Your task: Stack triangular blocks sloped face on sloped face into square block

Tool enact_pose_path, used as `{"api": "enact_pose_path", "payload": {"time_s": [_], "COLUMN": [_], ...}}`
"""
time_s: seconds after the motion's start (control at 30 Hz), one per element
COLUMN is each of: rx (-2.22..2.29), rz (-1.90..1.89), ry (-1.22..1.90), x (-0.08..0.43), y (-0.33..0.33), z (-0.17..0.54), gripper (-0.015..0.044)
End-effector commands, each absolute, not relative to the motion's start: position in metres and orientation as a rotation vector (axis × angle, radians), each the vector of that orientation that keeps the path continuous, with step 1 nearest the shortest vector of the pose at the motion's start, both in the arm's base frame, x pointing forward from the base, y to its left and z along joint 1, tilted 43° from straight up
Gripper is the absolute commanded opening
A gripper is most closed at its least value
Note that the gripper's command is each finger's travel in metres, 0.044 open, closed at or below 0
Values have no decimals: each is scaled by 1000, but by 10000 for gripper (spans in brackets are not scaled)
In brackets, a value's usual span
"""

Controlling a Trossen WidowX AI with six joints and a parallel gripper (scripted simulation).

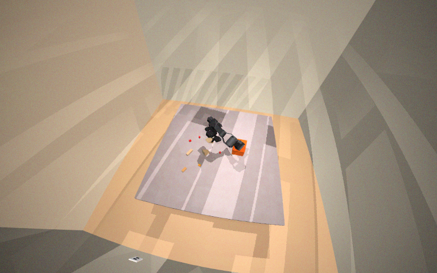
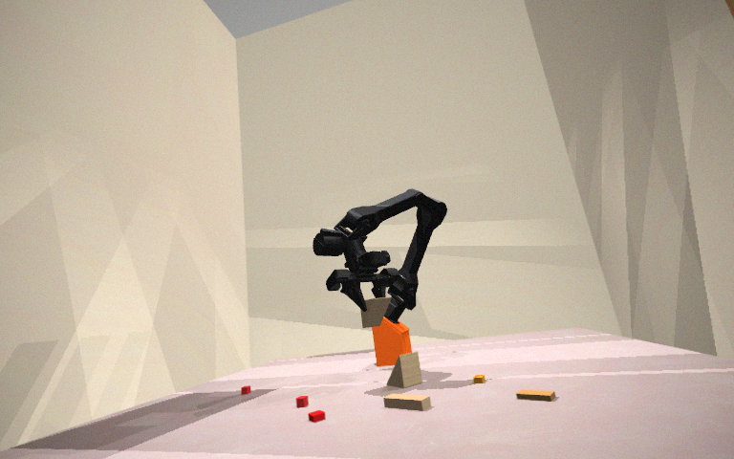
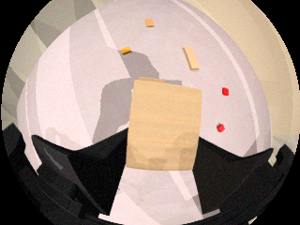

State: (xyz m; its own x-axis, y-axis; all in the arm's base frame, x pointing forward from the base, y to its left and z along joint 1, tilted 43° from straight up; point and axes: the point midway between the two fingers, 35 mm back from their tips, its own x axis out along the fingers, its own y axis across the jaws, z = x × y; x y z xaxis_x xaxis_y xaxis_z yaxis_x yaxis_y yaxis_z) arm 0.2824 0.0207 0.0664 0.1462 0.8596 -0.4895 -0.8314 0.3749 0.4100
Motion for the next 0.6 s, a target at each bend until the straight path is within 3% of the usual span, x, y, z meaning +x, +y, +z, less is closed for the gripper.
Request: {"api": "enact_pose_path", "payload": {"time_s": [0.0, 0.57], "rx": [53, 63], "rz": [1219, 1226], "ry": [746, 735], "x": [283, 283], "y": [36, 91], "z": [58, 35], "gripper": [0, 0]}}
